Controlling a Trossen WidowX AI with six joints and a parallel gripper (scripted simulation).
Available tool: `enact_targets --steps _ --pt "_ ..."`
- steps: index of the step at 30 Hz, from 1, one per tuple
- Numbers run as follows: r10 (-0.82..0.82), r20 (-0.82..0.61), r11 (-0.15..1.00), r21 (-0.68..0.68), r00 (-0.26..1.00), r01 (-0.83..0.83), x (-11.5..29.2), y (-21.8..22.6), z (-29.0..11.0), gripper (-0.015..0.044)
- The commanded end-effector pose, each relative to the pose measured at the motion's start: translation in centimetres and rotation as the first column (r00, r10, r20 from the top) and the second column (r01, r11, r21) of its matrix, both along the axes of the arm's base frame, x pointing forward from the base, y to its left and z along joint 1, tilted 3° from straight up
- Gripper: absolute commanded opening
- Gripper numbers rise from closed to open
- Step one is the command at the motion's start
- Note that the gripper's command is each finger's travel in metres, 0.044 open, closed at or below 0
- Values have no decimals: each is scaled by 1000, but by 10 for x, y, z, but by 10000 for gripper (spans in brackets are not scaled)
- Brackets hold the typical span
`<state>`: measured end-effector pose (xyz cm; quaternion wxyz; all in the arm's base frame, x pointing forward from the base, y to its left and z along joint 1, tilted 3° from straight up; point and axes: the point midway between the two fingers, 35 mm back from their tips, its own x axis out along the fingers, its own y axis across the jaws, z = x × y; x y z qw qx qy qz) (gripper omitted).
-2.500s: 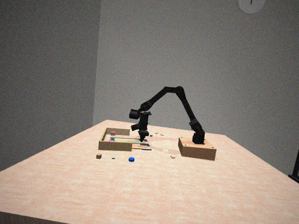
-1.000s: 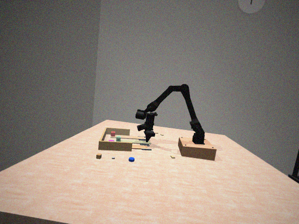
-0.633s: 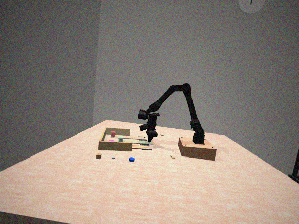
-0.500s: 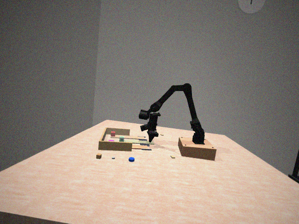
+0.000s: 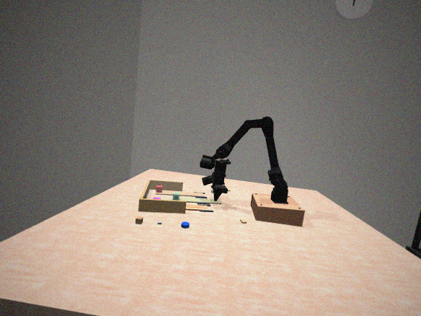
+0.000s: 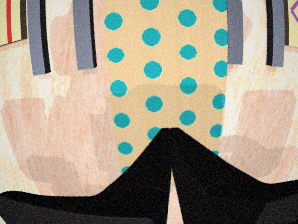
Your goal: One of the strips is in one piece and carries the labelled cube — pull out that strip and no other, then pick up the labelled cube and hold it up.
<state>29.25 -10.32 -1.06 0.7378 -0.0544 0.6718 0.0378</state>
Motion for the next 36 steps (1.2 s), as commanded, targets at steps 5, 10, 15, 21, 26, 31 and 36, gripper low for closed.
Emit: enact_targets --steps 5,10,15,21,26,31,36 --pt "-5 -24 1000 2 1000 5 -18 -2 -6 0" --pt "-5 -25 1000 2 1000 5 -26 -3 -6 0" --pt "-5 -25 1000 2 1000 5 -33 -4 -7 0" --pt "-5 -26 1000 2 1000 5 -42 -5 -7 0" --pt "-5 -26 1000 2 1000 5 -49 -6 -8 0" --pt "-5 -27 1000 2 1000 5 -56 -7 -9 0" --pt "-5 -28 1000 1 1000 5 -64 -8 -9 0"
